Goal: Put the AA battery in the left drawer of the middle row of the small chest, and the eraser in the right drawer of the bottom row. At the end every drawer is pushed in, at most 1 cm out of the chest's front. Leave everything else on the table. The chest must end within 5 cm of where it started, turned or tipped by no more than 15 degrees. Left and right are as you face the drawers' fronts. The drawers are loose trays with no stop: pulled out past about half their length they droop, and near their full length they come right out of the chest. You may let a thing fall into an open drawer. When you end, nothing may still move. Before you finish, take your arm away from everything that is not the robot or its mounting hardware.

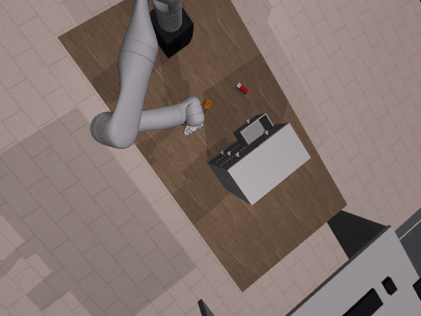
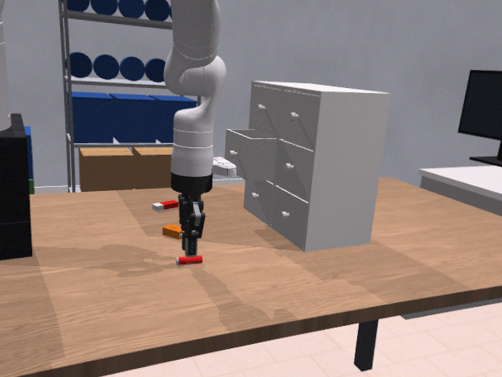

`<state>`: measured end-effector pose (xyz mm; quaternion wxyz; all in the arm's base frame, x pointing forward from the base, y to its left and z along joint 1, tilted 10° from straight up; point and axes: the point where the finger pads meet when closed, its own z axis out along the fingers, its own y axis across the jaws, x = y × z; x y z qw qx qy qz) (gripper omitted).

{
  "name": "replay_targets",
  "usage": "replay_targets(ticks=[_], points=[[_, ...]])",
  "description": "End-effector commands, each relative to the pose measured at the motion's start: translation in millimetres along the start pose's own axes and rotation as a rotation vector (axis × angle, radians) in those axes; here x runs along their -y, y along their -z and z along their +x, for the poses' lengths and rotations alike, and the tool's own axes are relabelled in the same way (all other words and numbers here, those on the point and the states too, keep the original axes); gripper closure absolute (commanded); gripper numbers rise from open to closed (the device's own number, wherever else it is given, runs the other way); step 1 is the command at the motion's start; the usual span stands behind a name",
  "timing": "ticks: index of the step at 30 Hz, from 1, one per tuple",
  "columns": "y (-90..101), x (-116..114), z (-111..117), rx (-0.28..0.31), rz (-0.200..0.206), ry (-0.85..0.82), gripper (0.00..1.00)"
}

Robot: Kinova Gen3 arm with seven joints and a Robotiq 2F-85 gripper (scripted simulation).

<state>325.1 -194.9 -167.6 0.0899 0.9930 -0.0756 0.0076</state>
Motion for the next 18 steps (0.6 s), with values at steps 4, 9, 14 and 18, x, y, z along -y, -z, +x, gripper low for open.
replay_targets(ticks=[4, 9, 14, 18], points=[[0.5, 0, 1, -0.001, 0.0, 0.0, 0.71], [-3.8, 0, 1, -0.001, 0.0, 0.0, 0.71], [-9.8, 0, 1, -0.001, 0.0, 0.0, 0.71], [-17.6, 0, 1, -0.001, 0.0, 0.0, 0.71]])
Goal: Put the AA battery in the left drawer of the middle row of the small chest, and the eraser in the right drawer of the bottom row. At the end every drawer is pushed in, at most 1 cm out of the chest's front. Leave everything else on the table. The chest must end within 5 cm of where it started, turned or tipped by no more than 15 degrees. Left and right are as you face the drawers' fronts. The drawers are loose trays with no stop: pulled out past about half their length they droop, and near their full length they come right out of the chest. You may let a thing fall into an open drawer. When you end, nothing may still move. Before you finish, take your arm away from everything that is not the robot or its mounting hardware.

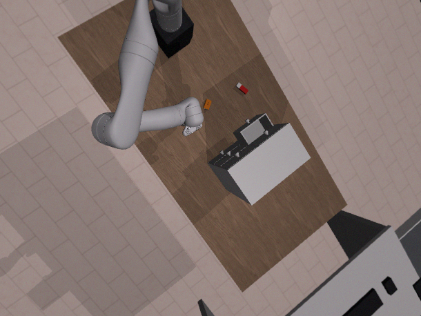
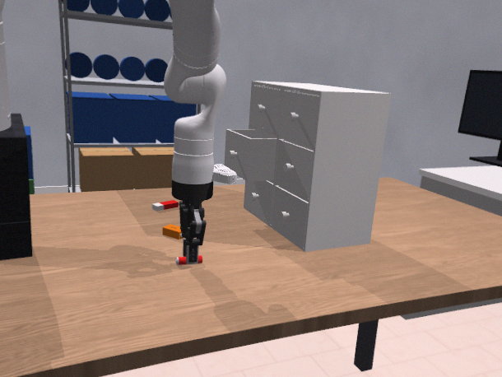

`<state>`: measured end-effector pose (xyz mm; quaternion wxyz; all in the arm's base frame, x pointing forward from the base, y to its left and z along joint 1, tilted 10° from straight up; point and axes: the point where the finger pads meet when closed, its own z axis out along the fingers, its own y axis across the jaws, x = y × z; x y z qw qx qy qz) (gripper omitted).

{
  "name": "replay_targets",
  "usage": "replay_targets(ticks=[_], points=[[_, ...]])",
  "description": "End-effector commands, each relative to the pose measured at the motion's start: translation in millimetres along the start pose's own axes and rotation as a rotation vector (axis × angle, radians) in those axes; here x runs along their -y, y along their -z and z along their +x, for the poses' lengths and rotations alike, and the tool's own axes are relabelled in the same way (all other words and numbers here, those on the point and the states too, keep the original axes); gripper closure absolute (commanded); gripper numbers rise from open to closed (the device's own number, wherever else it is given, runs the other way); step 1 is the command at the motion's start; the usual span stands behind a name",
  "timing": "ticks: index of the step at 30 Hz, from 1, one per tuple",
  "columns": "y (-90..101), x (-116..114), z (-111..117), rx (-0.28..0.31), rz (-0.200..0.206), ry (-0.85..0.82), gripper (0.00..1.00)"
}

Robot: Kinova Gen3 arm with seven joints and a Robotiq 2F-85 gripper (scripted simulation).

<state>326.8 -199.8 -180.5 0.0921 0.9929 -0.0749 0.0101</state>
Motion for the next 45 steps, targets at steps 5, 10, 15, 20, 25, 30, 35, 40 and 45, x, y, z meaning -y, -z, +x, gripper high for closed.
replay_targets(ticks=[5, 10, 15, 20, 25, 30, 35, 40, 45], points=[[-6.9, 2.1, -1.5, 0.004, 0.004, -0.001, 0.71], [-6.9, 2.1, -1.5, 0.004, 0.004, -0.001, 0.71], [-6.9, 2.1, -1.5, 0.004, 0.004, -0.001, 0.71], [-6.9, 2.1, -1.5, 0.004, 0.004, -0.001, 0.71], [-6.9, 2.1, -1.5, 0.004, 0.004, -0.001, 0.71], [-6.9, 2.1, -1.5, 0.004, 0.004, -0.001, 0.91], [-6.9, 2.1, -1.5, 0.004, 0.004, -0.001, 0.91], [-6.9, 2.1, -1.5, 0.004, 0.004, -0.001, 0.91], [-6.9, 2.1, -1.5, 0.004, 0.004, -0.001, 0.91]])
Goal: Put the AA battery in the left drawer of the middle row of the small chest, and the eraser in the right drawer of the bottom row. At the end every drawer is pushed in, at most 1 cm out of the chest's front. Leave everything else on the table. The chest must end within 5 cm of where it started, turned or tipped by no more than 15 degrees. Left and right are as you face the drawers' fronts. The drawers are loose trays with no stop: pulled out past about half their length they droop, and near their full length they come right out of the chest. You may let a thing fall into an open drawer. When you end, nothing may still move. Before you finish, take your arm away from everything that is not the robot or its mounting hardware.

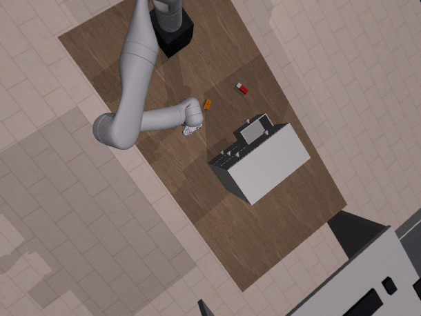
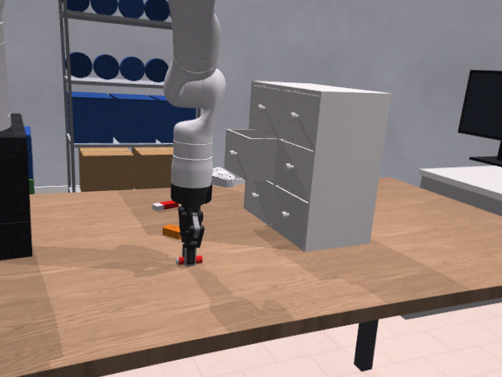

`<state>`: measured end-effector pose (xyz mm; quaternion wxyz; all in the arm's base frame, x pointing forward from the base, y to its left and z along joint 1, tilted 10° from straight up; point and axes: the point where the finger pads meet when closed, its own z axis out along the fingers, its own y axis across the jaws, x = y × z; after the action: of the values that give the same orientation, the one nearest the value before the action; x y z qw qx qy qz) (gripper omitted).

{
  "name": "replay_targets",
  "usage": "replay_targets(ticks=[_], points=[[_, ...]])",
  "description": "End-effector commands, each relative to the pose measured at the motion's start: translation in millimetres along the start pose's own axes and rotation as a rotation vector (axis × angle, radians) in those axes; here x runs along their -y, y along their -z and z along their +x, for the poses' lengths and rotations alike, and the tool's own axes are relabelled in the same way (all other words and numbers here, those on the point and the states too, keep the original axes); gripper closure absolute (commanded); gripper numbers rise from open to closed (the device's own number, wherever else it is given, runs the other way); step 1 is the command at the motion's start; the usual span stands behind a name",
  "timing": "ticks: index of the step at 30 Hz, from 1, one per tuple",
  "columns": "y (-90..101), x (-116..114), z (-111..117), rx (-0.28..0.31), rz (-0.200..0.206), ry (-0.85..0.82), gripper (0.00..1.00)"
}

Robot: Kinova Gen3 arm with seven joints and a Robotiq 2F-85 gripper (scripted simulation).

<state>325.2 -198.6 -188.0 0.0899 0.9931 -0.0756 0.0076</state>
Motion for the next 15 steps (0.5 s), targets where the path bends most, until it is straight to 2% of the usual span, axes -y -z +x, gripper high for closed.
replay_targets(ticks=[1, 7, 10, 15], points=[[0.3, 0, 1, -0.001, 0.0, 0.0, 0.91], [7.7, 0, 1, -0.001, 0.0, 0.0, 0.91], [23.7, 0, 1, -0.001, 0.0, 0.0, 0.91], [61.1, 0, 1, -0.001, 0.0, 0.0, 0.91]])
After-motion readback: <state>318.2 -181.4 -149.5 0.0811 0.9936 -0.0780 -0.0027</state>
